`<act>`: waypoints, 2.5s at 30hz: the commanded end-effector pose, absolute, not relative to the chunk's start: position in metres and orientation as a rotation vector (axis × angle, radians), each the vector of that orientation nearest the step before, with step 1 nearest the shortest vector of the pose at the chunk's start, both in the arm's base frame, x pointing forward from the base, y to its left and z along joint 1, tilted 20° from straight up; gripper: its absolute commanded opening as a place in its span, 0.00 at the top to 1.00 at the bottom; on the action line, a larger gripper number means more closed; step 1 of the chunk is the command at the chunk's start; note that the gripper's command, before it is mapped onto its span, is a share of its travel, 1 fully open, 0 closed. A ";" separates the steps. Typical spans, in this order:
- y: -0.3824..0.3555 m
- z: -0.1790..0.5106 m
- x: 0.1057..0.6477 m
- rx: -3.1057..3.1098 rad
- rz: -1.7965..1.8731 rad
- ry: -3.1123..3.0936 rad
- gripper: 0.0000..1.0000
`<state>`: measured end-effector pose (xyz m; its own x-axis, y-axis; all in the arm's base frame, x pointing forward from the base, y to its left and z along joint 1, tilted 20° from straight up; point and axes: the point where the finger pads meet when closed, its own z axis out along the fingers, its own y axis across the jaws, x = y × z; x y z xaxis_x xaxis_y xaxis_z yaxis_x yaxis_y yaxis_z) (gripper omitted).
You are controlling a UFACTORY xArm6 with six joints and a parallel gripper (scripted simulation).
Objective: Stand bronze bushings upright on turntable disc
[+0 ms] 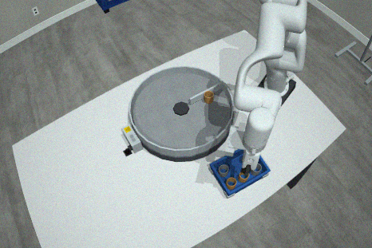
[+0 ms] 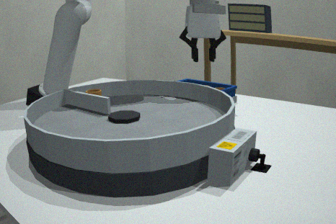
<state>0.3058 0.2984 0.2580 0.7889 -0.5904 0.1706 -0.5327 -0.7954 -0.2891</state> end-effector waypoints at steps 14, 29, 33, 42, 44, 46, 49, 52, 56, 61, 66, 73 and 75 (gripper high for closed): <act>0.305 0.218 0.320 -2.750 -0.374 0.876 0.52; 0.308 0.199 0.326 -2.750 -0.374 0.876 0.52; 0.308 0.199 0.326 -2.750 -0.374 0.876 0.52; 0.309 0.195 0.328 -2.750 -0.374 0.876 0.52; 0.309 0.193 0.328 -2.750 -0.374 0.876 0.52; 0.309 0.192 0.329 -2.750 -0.374 0.876 0.52; 0.309 0.192 0.329 -2.750 -0.374 0.876 0.52; 0.309 0.192 0.329 -2.750 -0.374 0.876 0.52; 0.309 0.192 0.329 -2.750 -0.374 0.876 0.52; 0.310 0.191 0.329 -2.750 -0.374 0.876 0.52; 0.310 0.187 0.330 -2.750 -0.374 0.876 0.52; 0.312 0.177 0.333 -2.750 -0.374 0.876 0.52; 0.312 0.174 0.335 -2.750 -0.374 0.876 0.52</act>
<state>0.3322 0.3105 0.1772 0.7889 -0.5904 0.1703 -0.5328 -0.7954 -0.2890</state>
